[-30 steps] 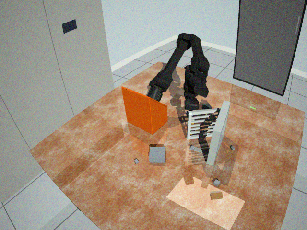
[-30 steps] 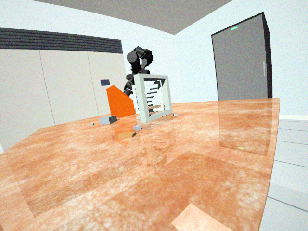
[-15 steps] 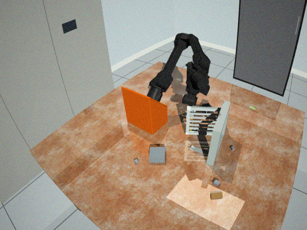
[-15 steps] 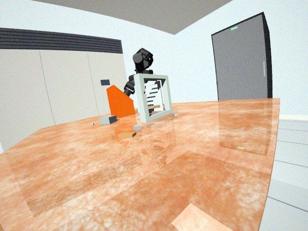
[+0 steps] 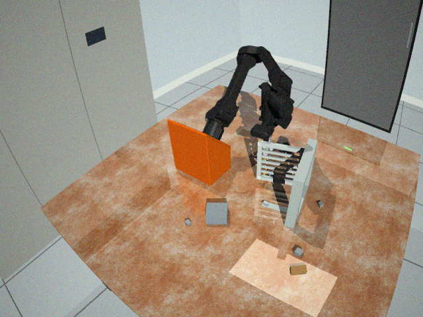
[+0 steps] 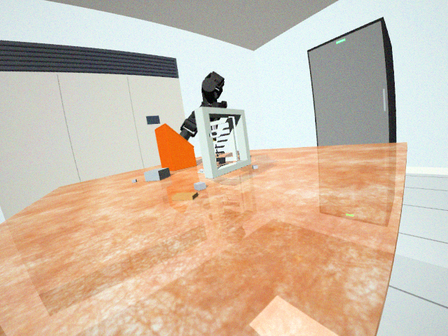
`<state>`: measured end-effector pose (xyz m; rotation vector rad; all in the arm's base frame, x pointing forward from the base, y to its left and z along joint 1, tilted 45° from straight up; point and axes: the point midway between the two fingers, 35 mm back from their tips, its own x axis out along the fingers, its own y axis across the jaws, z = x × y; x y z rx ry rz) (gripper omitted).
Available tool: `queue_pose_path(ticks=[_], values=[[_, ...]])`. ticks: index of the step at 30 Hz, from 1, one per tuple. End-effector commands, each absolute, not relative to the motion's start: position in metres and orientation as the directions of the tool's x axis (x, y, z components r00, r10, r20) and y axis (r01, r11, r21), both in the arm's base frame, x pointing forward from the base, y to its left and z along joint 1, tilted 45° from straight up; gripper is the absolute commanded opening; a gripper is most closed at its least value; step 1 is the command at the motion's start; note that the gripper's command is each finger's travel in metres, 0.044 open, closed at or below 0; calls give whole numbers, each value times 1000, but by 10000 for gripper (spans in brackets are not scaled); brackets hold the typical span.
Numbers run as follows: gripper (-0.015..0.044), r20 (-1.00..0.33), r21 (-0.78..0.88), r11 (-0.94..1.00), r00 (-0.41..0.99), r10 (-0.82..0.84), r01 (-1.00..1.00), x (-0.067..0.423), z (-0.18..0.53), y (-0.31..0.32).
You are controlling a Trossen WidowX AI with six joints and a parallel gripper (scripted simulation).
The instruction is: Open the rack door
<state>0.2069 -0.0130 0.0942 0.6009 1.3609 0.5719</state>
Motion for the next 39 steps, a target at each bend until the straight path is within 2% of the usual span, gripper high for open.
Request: queue_pose_path(ticks=[1,18,28,39], values=[[12,-713,697,716,130,689,31,209,101,-7],[12,-713,701,709,130,689,83,210,107,-1],[274,-713,701,709,130,689,83,210,107,-1],[284,-717,696,711,140,682,101,209,116,-11]])
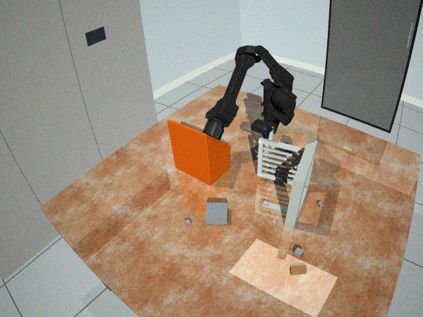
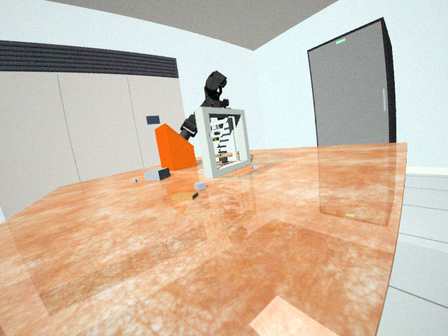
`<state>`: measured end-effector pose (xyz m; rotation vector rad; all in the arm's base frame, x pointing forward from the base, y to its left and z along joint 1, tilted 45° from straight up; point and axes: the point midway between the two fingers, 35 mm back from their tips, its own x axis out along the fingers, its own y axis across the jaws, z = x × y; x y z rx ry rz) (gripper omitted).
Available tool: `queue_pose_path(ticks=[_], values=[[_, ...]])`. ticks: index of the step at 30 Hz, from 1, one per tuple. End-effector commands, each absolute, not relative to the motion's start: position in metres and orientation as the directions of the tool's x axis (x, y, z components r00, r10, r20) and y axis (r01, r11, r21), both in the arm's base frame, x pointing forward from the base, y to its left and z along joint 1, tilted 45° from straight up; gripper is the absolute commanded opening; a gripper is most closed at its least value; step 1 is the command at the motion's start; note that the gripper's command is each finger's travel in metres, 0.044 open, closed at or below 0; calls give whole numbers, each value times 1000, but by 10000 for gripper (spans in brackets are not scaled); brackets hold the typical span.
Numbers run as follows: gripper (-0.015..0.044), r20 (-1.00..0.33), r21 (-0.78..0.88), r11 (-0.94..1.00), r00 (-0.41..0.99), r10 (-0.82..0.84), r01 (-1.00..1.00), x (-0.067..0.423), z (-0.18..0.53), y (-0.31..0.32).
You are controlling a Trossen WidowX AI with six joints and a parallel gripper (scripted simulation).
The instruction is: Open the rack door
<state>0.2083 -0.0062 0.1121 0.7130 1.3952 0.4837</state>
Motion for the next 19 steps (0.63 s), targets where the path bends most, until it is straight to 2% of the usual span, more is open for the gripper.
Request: queue_pose_path(ticks=[1,19], values=[[284,-718,695,711,141,682,102,209,117,-12],[284,-725,688,715,157,671,123,205,137,-33]])
